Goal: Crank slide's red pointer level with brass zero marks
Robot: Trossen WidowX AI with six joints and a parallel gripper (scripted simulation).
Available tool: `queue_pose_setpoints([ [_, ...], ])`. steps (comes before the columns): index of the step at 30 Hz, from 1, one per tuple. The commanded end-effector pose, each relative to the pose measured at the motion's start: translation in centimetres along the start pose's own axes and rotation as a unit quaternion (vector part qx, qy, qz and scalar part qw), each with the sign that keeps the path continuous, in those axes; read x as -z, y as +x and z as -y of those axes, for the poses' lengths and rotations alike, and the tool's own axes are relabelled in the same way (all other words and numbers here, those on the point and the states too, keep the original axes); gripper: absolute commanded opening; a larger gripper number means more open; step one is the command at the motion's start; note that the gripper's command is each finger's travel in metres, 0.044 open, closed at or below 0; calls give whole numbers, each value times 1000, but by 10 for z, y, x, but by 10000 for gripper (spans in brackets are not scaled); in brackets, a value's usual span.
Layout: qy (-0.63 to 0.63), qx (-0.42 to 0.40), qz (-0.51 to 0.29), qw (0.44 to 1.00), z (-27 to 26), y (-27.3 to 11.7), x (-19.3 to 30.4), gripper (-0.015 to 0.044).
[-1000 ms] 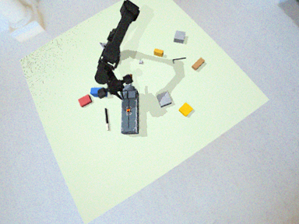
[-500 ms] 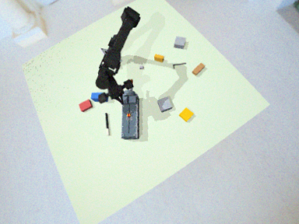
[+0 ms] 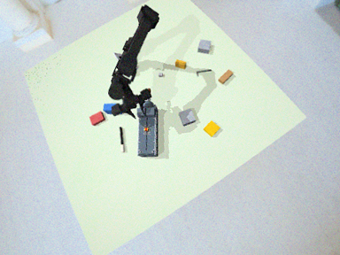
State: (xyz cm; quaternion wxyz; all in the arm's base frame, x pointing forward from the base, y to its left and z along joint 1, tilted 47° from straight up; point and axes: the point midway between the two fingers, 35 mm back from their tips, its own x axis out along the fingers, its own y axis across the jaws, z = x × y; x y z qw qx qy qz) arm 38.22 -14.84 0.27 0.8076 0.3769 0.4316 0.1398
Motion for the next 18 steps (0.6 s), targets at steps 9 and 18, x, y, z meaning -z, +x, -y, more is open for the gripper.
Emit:
queue_pose_setpoints([
  [9,0,0,0,1000,0,0,0,387],
  [18,0,0,0,1000,0,0,0,151],
])
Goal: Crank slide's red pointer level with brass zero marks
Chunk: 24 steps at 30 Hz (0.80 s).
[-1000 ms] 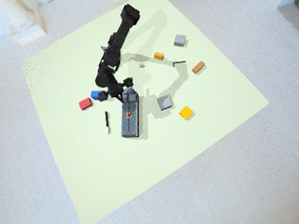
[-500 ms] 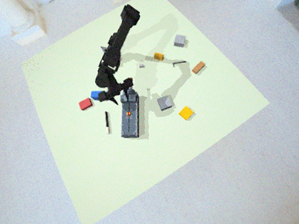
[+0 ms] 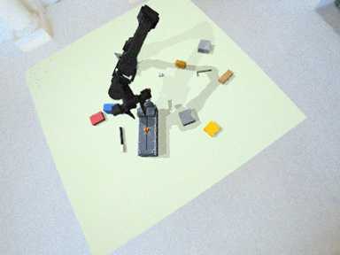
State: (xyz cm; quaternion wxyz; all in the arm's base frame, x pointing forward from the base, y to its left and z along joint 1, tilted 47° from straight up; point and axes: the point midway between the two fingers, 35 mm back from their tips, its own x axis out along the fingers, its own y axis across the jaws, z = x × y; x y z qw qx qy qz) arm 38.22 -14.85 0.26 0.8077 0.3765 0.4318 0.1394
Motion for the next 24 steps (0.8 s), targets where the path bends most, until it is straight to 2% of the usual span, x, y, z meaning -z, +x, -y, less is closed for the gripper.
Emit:
queue_pose_setpoints([
  [1,0,0,0,1000,0,0,0,125],
  [6,0,0,0,1000,0,0,0,0],
  [24,0,0,0,1000,0,0,0,0],
])
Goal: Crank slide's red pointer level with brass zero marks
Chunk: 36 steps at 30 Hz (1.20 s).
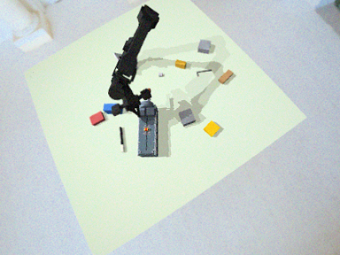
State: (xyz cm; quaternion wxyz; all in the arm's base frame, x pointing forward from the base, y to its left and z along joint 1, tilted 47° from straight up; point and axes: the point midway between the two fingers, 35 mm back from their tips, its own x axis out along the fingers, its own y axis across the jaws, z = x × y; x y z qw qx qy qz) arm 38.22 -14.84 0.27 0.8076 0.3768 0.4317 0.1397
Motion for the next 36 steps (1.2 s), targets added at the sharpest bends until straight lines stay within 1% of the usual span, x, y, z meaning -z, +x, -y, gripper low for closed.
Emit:
queue_pose_setpoints([
  [1,0,0,0,1000,0,0,0,0],
  [4,0,0,0,1000,0,0,0,0],
  [21,0,0,0,1000,0,0,0,440],
  [22,0,0,0,1000,0,0,0,440],
  [36,0,0,0,1000,0,0,0,72],
])
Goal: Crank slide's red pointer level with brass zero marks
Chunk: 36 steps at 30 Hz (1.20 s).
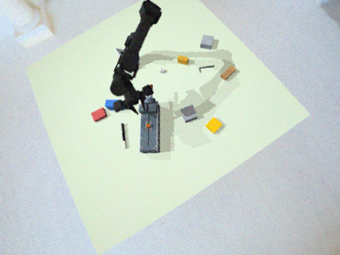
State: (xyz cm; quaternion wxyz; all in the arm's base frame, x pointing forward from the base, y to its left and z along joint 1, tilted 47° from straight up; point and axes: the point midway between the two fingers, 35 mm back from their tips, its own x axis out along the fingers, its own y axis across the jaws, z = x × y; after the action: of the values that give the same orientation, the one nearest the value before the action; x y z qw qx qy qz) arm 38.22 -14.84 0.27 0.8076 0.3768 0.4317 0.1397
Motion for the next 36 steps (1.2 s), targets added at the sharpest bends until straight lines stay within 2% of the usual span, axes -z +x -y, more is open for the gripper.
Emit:
queue_pose_setpoints([
  [1,0,0,0,1000,0,0,0,46],
  [3,0,0,0,1000,0,0,0,0],
  [25,0,0,0,1000,0,0,0,0],
  [36,0,0,0,1000,0,0,0,289],
])
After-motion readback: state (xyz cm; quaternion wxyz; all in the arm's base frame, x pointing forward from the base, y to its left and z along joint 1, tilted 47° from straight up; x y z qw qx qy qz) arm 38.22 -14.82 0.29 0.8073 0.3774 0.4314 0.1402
